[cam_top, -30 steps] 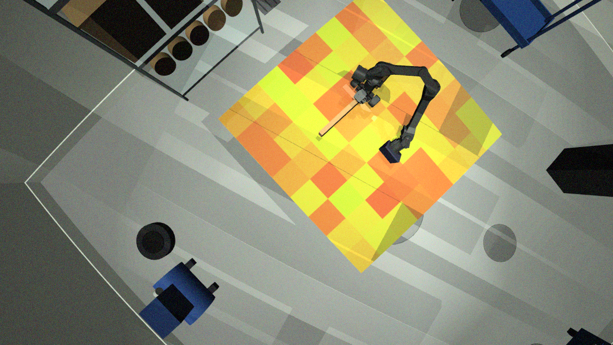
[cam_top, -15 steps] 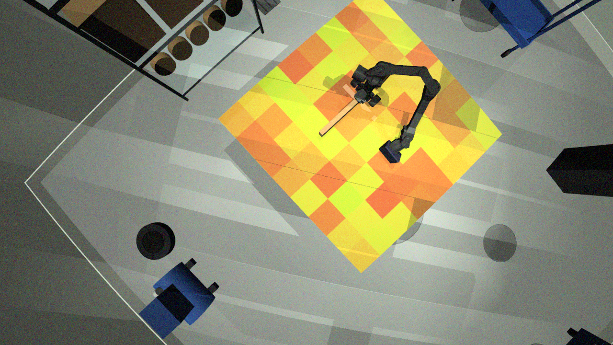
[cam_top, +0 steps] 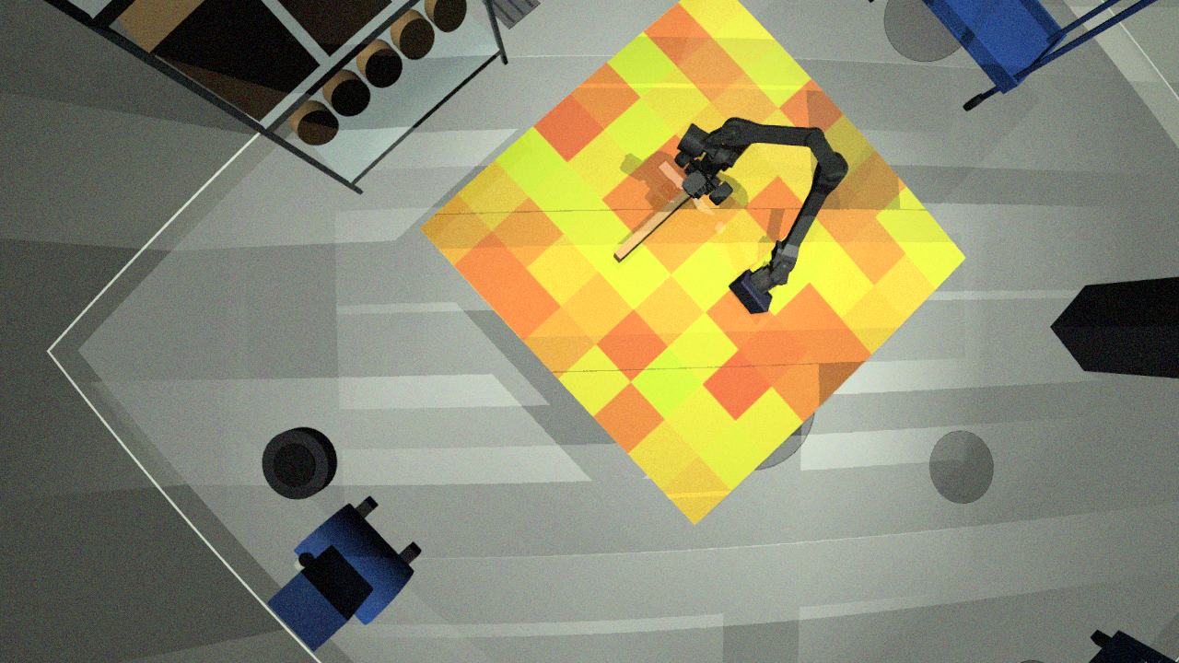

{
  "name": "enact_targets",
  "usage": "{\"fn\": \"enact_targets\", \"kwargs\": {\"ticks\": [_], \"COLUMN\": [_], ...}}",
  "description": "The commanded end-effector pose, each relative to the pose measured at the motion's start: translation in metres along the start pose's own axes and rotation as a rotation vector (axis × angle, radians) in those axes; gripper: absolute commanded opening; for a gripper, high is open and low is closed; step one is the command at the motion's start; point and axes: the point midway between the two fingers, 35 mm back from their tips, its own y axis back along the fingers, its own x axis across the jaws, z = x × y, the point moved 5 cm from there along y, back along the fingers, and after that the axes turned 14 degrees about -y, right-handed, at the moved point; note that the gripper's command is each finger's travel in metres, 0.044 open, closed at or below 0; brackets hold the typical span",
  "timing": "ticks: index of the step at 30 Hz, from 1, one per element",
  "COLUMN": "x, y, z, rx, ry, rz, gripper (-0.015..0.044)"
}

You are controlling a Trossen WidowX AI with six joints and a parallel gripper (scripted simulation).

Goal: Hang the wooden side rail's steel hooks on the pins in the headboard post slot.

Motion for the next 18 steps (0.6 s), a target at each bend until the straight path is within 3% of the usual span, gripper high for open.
{"fn": "enact_targets", "kwargs": {"ticks": [1, 18], "x": [-0.0009, -0.0022], "y": [0.0045, 0.0051], "z": [0.0000, -0.0016], "rx": [-0.002, -0.002], "ry": [0.006, 0.006], "rz": [-0.014, -0.014], "gripper": [0.0000, 0.0000]}}
